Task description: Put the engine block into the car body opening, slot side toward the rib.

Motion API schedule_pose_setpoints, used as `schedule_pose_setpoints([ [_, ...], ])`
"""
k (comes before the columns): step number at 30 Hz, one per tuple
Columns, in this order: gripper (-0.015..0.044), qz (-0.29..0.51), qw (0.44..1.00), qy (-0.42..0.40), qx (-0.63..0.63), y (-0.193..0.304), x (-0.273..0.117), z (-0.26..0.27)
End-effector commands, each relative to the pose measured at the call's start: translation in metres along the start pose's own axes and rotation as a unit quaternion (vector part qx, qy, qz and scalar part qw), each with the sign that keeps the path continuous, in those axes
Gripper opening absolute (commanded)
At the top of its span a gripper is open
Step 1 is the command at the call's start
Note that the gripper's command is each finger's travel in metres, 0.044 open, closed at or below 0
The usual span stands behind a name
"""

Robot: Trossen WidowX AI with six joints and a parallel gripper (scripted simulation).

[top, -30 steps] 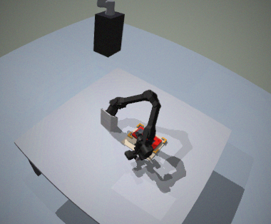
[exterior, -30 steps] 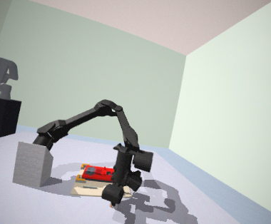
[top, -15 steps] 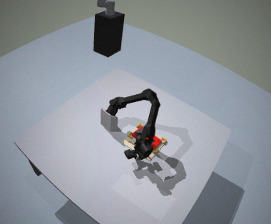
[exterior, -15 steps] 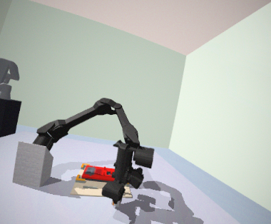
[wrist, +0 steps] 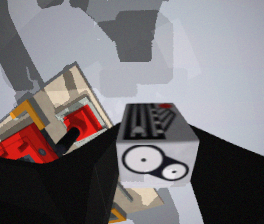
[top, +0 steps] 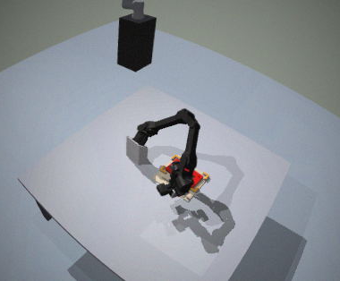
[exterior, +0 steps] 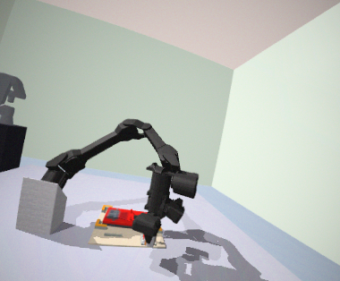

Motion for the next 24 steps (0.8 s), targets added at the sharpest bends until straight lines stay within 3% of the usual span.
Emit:
schedule_pose_setpoints([
  [1,0.0000,-0.001,1.000,0.003,-0.006,-0.002,-0.014,0.000],
  [24,0.0000,0.013,1.000,0.001,-0.018,0.005,-0.079,0.002],
])
Point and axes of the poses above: the point midway between the two fingers, 35 mm back from their tips, its own x axis out along the fingers, its own z axis across the jaws, y = z × x, the point moved 7 cm from there along -x, back along the fingers, and after that the axes turned 12 degrees about -x, right-handed, at the moved point
